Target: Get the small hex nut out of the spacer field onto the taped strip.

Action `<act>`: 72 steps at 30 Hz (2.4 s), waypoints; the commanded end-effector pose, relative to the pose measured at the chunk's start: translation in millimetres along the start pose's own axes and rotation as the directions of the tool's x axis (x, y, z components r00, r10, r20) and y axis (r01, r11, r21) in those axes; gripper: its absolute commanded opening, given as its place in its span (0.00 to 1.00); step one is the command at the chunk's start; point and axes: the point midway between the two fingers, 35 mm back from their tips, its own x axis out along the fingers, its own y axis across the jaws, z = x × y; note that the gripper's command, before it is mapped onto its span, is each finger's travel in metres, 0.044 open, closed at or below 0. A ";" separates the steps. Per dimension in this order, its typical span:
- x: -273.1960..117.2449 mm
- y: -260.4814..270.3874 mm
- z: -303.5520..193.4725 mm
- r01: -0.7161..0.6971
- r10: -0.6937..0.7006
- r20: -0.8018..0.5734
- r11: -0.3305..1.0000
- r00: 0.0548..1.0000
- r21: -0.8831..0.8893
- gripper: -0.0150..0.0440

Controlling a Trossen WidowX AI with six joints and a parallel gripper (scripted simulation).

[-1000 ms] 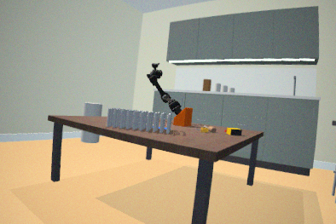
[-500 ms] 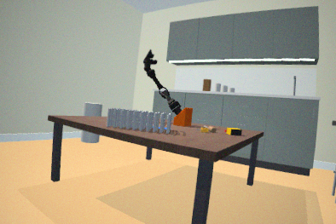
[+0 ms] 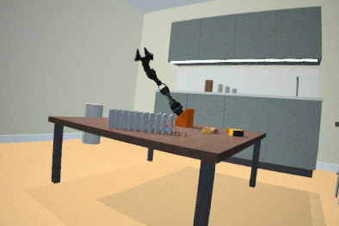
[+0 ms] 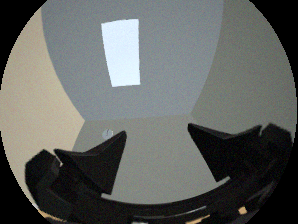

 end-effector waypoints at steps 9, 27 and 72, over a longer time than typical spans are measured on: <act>-62.2 106.1 -162.0 -0.021 0.164 -0.508 0.961 0.846 0.274 1.00; -304.8 230.1 -301.6 0.200 0.324 -0.941 0.920 0.098 0.337 1.00; -352.2 331.4 -297.3 0.234 0.526 -0.835 0.842 -0.162 0.485 1.00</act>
